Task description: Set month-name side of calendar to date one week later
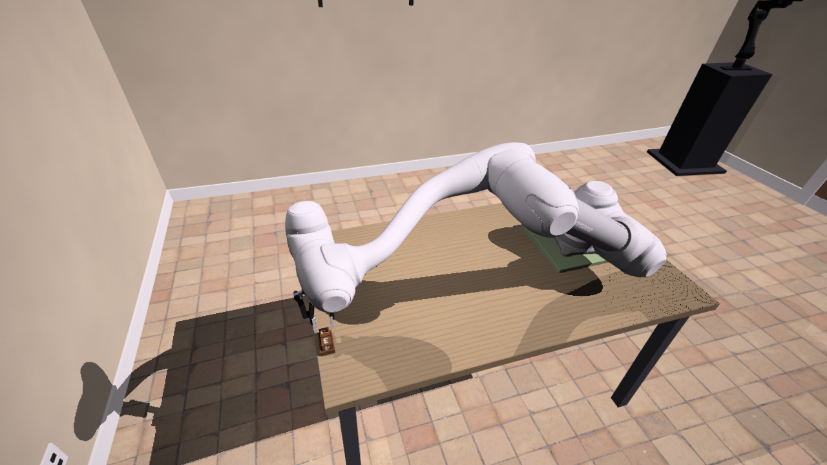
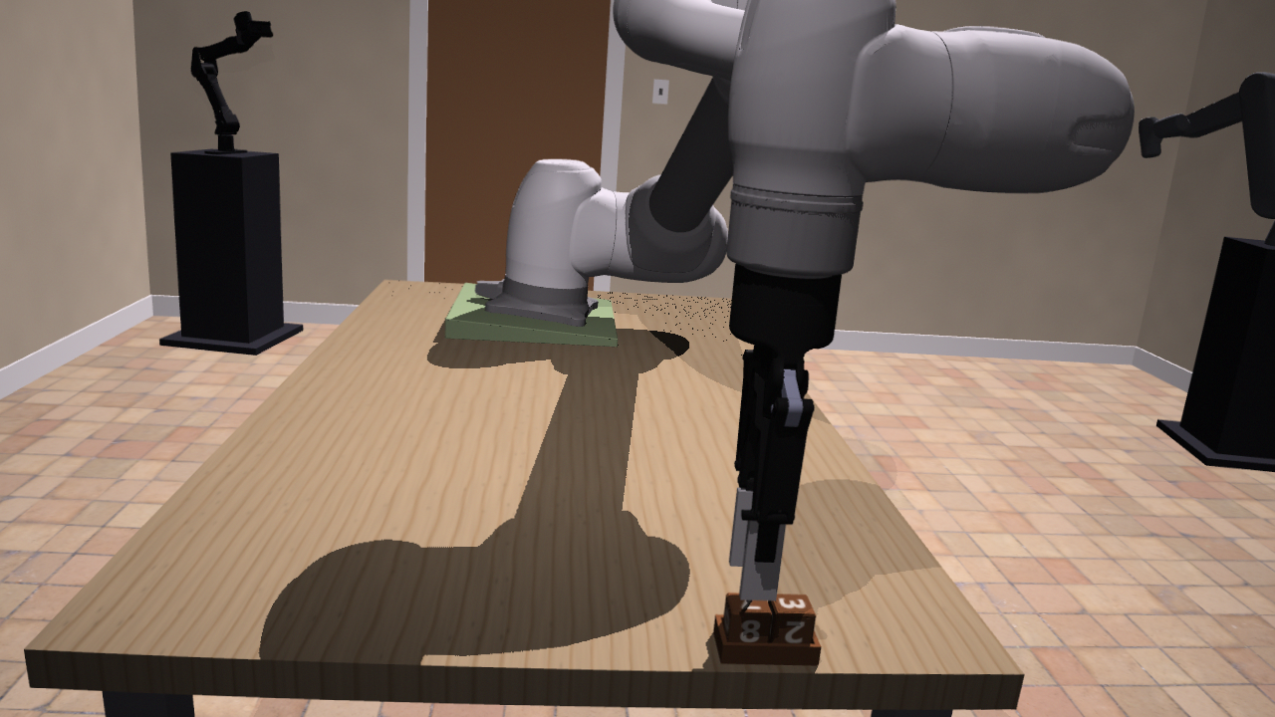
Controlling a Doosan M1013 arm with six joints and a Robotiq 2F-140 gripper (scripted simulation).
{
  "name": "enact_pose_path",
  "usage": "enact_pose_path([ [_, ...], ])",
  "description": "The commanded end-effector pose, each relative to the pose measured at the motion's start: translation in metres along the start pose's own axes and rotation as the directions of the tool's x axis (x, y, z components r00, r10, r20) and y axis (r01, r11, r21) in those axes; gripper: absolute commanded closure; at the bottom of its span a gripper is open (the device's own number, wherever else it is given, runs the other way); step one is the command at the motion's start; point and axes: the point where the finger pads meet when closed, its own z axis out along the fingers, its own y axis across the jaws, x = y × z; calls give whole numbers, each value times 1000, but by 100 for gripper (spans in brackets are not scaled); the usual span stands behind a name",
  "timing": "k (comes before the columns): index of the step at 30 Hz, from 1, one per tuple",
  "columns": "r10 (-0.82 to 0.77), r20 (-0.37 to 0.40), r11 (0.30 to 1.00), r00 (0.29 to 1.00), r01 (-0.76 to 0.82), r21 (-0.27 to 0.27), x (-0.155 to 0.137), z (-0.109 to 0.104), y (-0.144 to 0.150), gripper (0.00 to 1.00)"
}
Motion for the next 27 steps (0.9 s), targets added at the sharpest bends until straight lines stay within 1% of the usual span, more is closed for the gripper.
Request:
enact_pose_path([
  [1, 0, 0, 1000, 1000, 0, 0, 0, 3, 0, 64],
  [9, 0, 0, 1000, 1000, 0, 0, 0, 9, 0, 64],
  [27, 0, 0, 1000, 1000, 0, 0, 0, 10, 0, 64],
])
